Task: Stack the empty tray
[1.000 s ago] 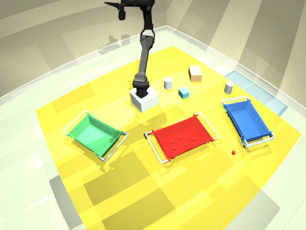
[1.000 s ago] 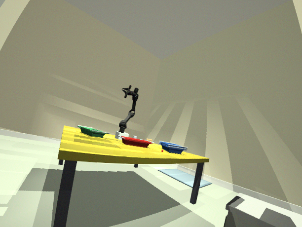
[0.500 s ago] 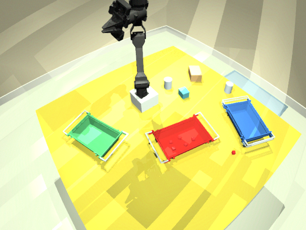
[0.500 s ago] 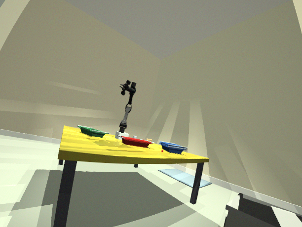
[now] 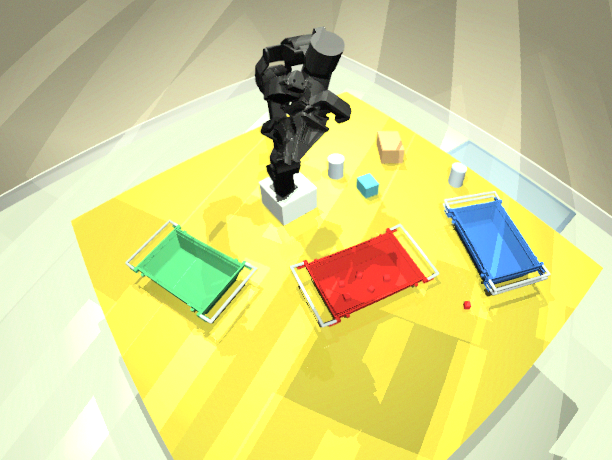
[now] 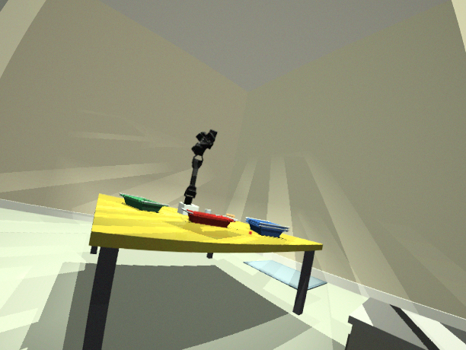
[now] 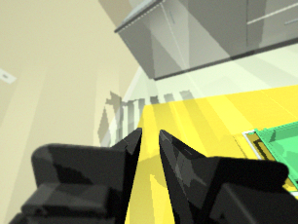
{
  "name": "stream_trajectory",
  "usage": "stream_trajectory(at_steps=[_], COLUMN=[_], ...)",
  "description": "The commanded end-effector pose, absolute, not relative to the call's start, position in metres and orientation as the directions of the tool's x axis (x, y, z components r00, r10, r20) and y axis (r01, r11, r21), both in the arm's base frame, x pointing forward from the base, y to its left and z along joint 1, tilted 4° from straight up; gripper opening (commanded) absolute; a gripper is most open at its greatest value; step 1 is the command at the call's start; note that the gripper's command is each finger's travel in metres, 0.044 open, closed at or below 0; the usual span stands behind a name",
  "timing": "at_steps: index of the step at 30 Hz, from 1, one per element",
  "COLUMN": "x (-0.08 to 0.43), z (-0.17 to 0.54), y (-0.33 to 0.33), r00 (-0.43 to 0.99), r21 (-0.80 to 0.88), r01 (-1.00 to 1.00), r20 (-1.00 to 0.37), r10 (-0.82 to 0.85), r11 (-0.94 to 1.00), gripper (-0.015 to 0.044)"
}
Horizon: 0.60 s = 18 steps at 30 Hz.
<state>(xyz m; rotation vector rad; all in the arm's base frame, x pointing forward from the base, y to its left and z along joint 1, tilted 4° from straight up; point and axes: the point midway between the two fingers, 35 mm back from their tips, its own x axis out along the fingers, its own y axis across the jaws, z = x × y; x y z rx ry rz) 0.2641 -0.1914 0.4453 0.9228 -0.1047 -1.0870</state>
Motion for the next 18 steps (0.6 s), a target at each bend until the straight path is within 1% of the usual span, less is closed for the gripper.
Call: stream_trajectory(at_steps=[1,5,9,14,18], x=[0.313,0.357,0.391,0.422,0.437], z=[0.407,0.366,0.324,0.271,0.227], y=[-0.170,-0.143,-0.110,-0.060,-0.017], r00=[0.564,0.591,0.585,0.543,0.477], r21=[0.591,0.483,0.383,0.275,0.199], r01=[0.771,0.803,0.800,0.749,0.679], r20=[-0.457,-0.567,-0.667,-0.776,-0.851], r10=[-0.688,-0.574,-0.462,-0.321,-0.220], r11=[0.239,0.350,0.461,0.603,0.706], gripper=[0.0083,0.0083,0.0083,0.0083,0.0083])
